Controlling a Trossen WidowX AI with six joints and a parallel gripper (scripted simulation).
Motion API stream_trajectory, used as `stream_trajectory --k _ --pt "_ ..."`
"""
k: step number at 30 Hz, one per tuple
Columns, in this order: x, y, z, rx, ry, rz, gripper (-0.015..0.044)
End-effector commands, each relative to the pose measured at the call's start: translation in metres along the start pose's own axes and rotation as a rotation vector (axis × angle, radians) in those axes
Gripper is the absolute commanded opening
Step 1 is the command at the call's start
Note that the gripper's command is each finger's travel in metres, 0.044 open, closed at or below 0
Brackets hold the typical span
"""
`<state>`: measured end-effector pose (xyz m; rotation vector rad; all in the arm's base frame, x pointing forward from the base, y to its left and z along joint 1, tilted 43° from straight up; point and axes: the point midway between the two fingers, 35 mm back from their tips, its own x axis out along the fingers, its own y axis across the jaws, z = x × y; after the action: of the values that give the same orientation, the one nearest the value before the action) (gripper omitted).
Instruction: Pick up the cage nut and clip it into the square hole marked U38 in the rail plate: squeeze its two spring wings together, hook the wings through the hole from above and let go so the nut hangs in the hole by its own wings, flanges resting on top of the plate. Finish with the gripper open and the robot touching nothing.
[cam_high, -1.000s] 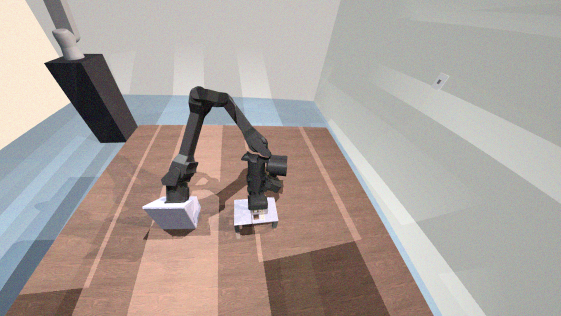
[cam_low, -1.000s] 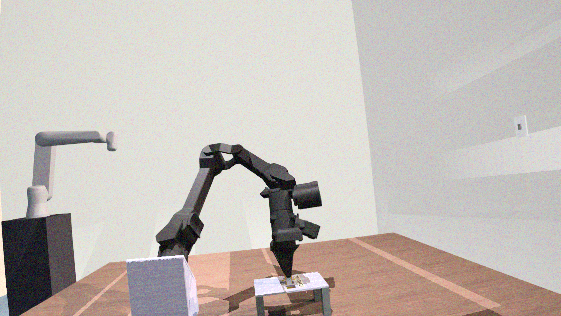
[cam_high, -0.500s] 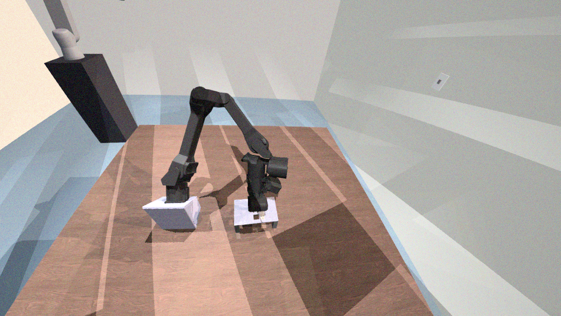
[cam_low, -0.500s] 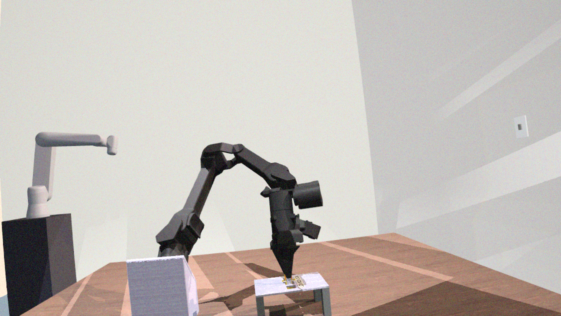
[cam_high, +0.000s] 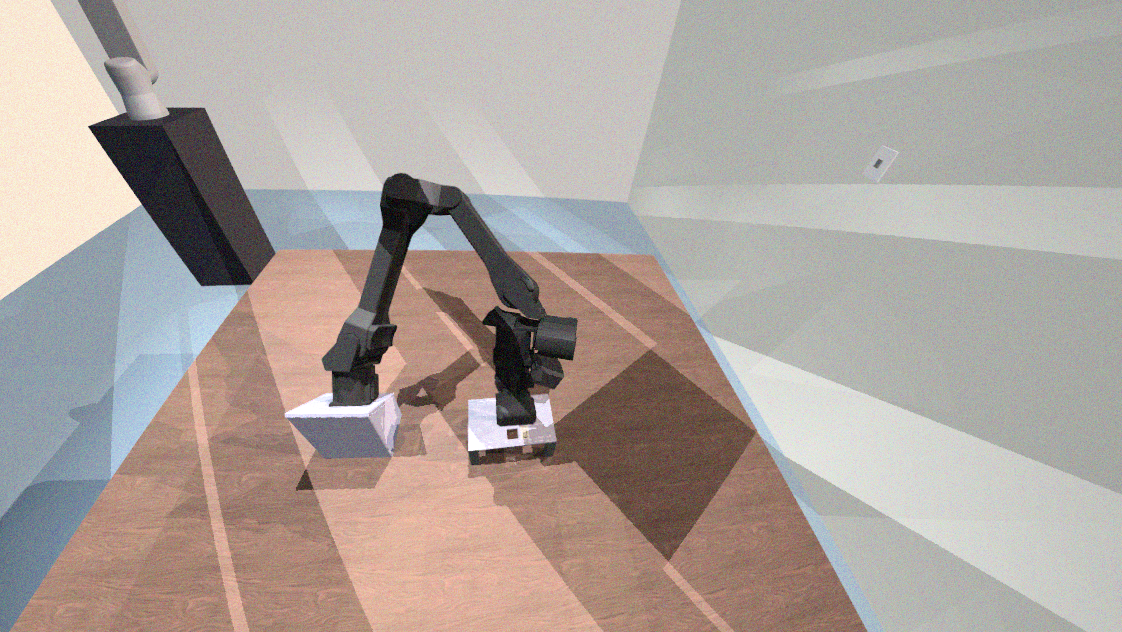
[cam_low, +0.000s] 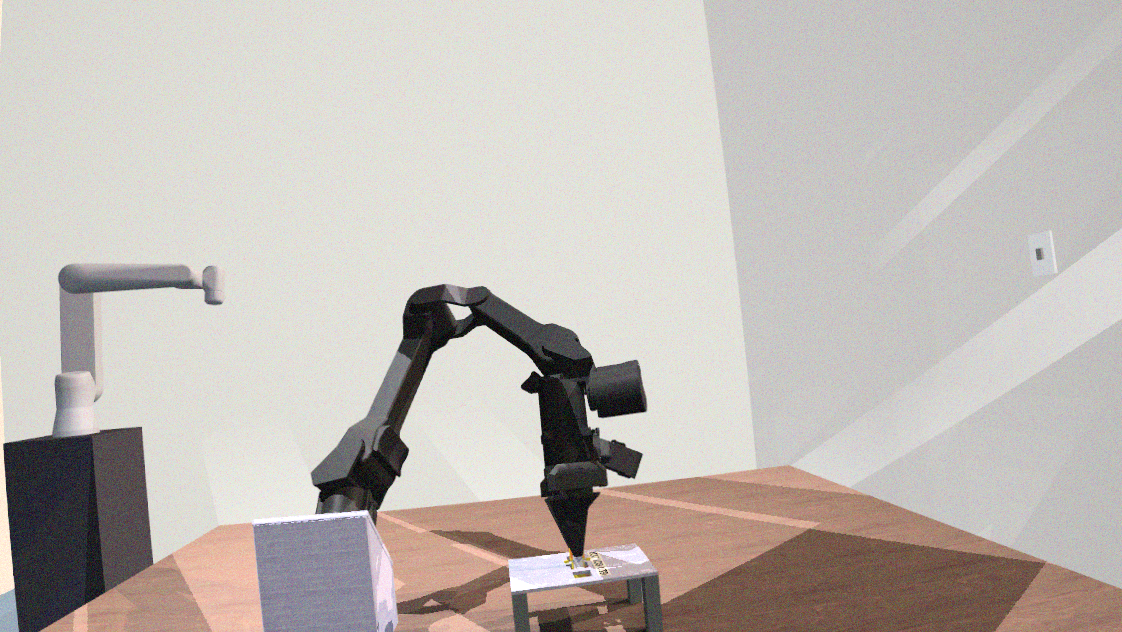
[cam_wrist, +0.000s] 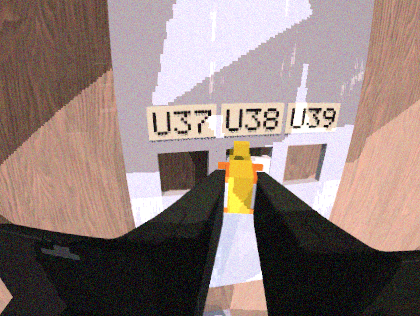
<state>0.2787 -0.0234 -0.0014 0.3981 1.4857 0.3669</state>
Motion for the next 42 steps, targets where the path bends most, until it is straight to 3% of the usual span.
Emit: stream_trajectory --k 1,42 --pt "-0.0017 -0.0013 0.0018 -0.002 -0.006 0.008 0.0032" --pt "-0.0004 -0.0051 0.0018 -0.003 -0.005 0.093 0.0032"
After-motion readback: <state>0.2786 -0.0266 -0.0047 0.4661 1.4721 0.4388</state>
